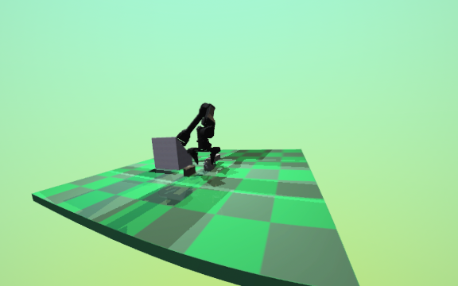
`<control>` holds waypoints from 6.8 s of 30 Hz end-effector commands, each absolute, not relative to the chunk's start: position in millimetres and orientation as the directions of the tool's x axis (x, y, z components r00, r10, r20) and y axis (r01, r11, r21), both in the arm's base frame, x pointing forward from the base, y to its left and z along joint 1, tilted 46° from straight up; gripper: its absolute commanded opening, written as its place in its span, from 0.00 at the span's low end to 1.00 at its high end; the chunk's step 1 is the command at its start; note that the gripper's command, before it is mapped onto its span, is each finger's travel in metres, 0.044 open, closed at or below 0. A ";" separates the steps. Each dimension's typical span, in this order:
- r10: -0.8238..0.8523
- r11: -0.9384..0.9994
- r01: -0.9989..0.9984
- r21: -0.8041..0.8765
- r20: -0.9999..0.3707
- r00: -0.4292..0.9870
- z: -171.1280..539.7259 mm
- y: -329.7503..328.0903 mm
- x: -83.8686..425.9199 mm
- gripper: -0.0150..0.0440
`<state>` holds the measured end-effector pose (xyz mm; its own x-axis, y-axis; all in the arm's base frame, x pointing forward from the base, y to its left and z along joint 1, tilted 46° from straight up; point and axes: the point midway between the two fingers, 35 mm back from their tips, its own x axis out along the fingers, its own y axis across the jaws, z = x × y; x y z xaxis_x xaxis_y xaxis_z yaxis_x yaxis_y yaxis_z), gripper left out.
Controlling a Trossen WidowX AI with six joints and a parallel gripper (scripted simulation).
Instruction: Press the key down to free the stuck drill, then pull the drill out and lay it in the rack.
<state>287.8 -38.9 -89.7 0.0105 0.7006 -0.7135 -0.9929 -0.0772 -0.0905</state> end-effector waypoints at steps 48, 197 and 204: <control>0.707 -0.076 -0.994 -0.084 -0.707 0.006 -107.6 -20.2 285.9 0.25; 0.705 -0.076 -0.993 -0.086 -0.709 0.007 -147.5 -61.2 292.8 0.25; 0.704 -0.076 -0.993 -0.086 -0.710 0.008 -154.6 -69.2 293.9 0.25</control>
